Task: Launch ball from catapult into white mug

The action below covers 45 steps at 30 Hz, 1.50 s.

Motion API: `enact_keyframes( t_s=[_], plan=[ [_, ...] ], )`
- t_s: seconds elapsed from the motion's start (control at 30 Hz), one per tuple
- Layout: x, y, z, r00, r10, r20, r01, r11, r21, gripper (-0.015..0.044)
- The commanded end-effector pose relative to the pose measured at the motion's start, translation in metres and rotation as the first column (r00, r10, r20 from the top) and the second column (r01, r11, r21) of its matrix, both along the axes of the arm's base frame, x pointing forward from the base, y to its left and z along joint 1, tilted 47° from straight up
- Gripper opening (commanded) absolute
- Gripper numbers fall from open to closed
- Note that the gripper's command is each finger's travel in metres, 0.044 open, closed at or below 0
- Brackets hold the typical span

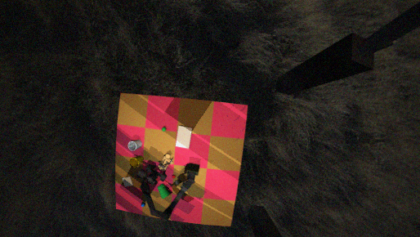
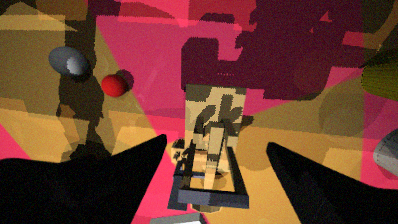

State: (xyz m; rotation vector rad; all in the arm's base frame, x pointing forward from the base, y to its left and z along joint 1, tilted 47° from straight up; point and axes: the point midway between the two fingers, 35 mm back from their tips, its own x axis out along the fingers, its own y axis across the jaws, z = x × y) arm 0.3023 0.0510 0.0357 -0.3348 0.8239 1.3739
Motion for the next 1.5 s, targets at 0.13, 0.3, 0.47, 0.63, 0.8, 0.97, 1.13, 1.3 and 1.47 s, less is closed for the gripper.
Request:
enact_keyframes(
  t_s=[0.13,0.3,0.47,0.63,0.8,0.97,1.13,1.3,1.47],
  plan=[
    [0.0,0.009,-0.008,1.0,-0.005,-0.001,0.005,1.0,0.006,0.044],
    [0.001,0.015,-0.014,1.0,-0.005,-0.001,0.005,1.0,0.006,0.044],
    [0.0,0.021,-0.02,1.0,-0.005,-0.001,0.005,1.0,0.006,0.044],
    [0.0,0.027,-0.025,1.0,-0.005,-0.001,0.005,1.0,0.007,0.044],
    [0.0,0.033,-0.031,1.0,-0.005,-0.001,0.005,1.0,0.008,0.044],
    [-0.001,0.039,-0.036,1.0,-0.005,-0.002,0.005,1.0,0.009,0.044],
    [-0.002,0.04,-0.037,1.0,-0.005,-0.002,0.005,1.0,0.01,0.044],
    [0.0,0.038,-0.035,1.0,-0.004,0.006,0.004,1.0,0.003,0.0309],
    [0.0,0.038,-0.035,1.0,-0.004,0.006,0.004,1.0,0.003,0.0177]
  ],
)
